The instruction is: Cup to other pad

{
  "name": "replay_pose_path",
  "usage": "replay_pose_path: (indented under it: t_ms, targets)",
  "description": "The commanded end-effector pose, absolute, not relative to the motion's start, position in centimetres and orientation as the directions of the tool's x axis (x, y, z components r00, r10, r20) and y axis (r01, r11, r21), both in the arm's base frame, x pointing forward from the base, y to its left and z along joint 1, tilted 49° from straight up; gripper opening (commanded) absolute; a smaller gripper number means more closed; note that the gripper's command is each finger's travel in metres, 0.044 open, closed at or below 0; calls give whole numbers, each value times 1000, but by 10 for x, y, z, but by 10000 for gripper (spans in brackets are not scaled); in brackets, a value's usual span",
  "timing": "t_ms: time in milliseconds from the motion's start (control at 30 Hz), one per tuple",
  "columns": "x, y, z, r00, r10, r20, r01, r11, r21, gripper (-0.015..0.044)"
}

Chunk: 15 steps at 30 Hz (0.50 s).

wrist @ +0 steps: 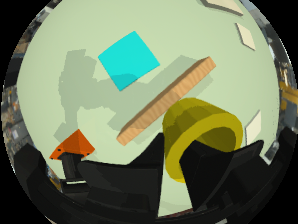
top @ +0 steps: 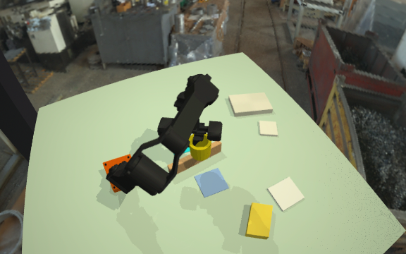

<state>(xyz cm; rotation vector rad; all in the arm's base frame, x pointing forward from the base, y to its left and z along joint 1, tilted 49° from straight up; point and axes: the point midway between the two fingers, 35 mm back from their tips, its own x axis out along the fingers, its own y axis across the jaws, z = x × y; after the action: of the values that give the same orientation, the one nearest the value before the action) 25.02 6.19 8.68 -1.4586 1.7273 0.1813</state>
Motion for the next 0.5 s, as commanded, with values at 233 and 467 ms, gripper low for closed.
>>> replay_pose_path:
  t_ms: [233, 467]
  targets:
    - [245, 82, 65, 30, -742, -670, -865, 316, -389, 0]
    - [241, 95, 51, 30, -741, -671, -865, 317, -389, 0]
